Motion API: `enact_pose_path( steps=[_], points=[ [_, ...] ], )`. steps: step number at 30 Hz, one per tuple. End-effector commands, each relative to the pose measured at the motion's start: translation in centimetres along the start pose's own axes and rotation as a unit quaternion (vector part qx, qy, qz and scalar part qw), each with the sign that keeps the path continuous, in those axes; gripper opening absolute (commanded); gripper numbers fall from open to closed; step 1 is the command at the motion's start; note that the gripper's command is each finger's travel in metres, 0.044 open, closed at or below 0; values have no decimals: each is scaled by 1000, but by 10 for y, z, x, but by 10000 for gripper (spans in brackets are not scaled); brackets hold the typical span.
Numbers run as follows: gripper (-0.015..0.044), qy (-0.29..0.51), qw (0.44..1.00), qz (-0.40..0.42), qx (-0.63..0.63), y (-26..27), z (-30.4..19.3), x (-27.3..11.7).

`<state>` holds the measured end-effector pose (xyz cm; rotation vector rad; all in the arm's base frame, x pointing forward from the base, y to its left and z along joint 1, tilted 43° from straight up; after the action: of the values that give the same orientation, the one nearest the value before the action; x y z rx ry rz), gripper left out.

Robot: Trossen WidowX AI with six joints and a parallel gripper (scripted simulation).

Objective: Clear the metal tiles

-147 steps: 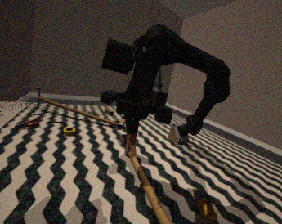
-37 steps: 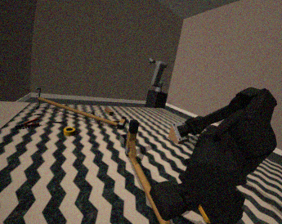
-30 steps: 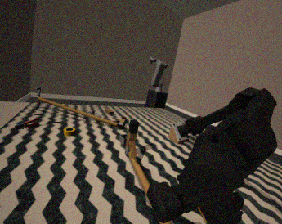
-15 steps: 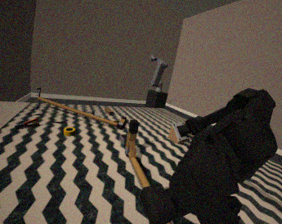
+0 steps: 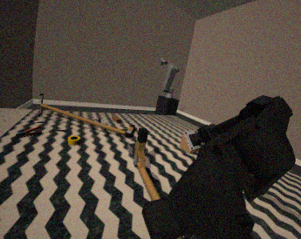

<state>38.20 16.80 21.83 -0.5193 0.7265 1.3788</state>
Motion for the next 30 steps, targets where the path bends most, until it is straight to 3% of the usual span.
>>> enact_pose_path(
  steps=[1,30],
  points=[
    [0,-2,1000,-1,-3,-7,0,0],
    [0,-1,1000,-1,-4,-35,-2,1]
  ],
)
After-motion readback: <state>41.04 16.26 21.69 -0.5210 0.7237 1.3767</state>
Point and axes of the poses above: the point midway between the two fingers, 35 mm back from their tips, its own x axis out along the fingers, its own y axis across the jaws, z = x × y, the point moved 4 cm from there along -x, back along the fingers, and after that the axes turned 2 degrees about -x, right-handed, at the moved point
